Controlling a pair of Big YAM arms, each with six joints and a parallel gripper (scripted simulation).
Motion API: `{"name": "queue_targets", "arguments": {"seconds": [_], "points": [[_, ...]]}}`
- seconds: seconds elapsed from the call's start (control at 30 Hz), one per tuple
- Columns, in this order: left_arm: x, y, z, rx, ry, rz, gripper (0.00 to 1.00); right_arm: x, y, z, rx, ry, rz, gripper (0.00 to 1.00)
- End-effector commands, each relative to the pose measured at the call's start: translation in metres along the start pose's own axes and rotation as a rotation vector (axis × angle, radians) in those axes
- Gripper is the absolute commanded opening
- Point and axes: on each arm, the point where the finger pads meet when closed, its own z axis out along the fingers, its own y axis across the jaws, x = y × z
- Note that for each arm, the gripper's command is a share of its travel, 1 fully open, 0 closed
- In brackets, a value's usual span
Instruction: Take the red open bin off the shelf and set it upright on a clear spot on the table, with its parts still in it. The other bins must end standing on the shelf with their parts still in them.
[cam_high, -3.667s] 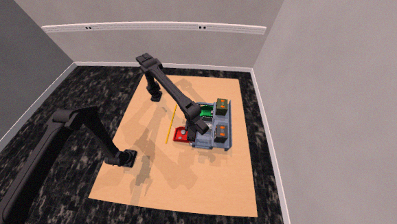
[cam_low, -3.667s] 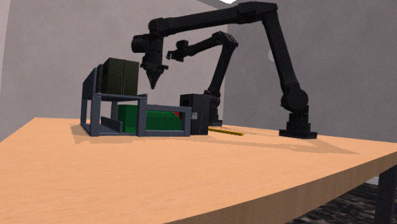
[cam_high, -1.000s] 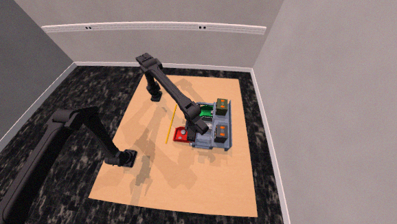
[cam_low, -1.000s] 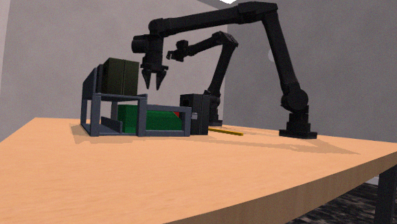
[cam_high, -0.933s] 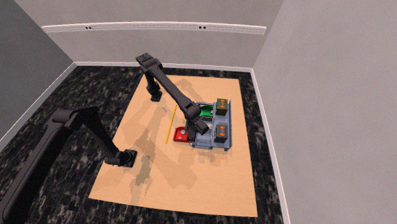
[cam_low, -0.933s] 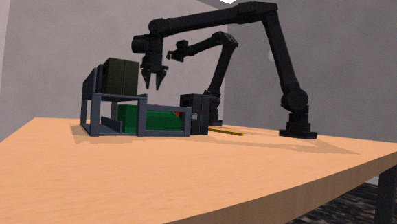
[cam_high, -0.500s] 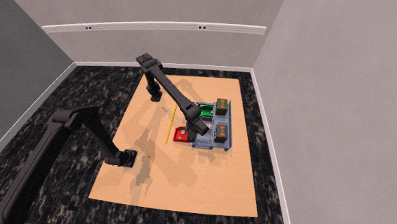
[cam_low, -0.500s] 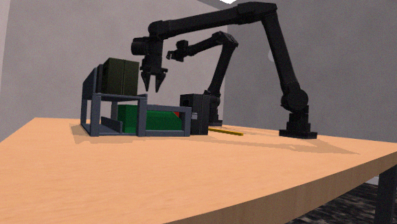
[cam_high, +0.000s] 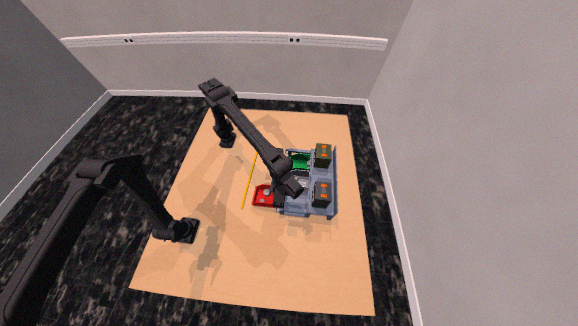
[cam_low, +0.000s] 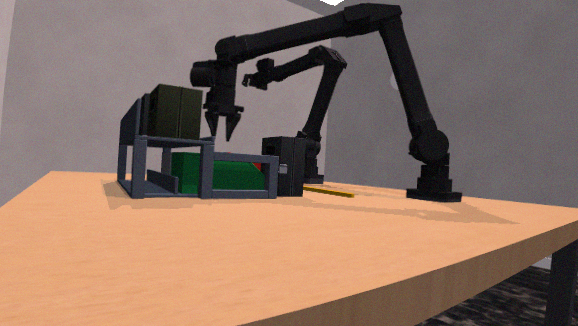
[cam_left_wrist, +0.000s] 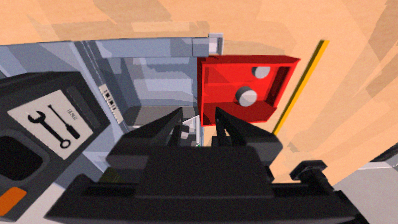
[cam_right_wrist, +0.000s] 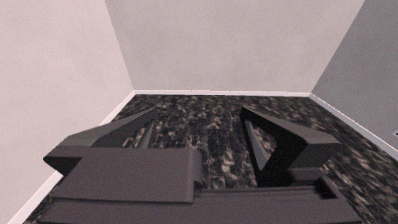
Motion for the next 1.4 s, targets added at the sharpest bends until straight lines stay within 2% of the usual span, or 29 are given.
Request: {"name": "queue_targets", "arguments": {"seconds": [0.0,0.87,1.0,1.03,1.37], "points": [[-0.003,0.001,0.011,0.001,-0.001,0.006,0.43,-0.013,-0.006,-0.008,0.007,-0.016,0.016,1.00],[-0.001,-0.002,0.023,0.010,0.006,0.006,0.43,-0.013,-0.006,-0.008,0.007,-0.016,0.016,1.00],[0.000,-0.002,0.021,0.010,0.006,0.006,0.43,-0.013,-0.006,-0.008,0.007,-0.016,0.016,1.00],[-0.002,0.000,0.011,-0.006,-0.007,0.006,0.43,-0.013,-0.006,-0.008,0.007,-0.016,0.016,1.00],[0.001,-0.002,0.020,0.007,0.003,0.004,0.43,-0.013,-0.006,-0.008,0.007,-0.016,0.016,1.00]]}}
